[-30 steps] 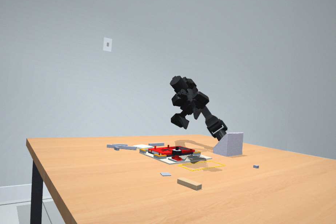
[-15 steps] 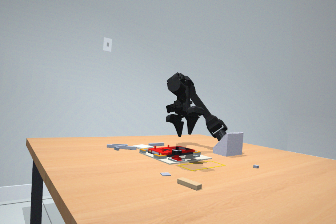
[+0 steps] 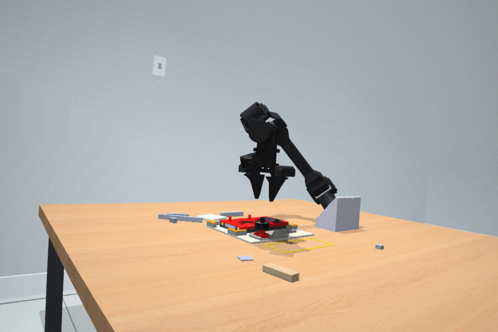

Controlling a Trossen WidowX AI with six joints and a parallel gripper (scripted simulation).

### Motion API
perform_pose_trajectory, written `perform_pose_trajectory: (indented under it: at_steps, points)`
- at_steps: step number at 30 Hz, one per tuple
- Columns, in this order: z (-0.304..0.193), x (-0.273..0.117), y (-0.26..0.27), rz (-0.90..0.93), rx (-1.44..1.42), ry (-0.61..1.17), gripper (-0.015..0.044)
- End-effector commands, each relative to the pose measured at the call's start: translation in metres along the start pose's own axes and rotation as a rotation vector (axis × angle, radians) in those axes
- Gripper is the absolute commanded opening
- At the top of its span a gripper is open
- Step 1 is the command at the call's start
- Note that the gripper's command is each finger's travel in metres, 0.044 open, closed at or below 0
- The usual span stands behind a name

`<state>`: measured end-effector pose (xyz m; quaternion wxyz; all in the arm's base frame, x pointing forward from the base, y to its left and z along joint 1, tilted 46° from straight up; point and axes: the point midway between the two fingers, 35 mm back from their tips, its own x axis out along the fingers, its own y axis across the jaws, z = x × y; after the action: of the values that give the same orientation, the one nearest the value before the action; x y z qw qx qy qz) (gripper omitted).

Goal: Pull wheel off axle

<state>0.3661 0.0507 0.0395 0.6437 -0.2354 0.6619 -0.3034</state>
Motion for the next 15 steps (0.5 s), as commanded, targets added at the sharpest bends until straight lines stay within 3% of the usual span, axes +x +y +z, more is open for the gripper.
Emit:
perform_pose_trajectory:
  at_steps: [1, 6, 15]
  points:
    - [0.004, -0.002, 0.004, -0.010, 0.005, -0.005, 0.0300]
    - [0.005, 0.009, 0.004, -0.010, 0.005, -0.005, 0.0300]
    - [0.005, 0.068, 0.004, -0.013, 0.005, -0.006, 0.0300]
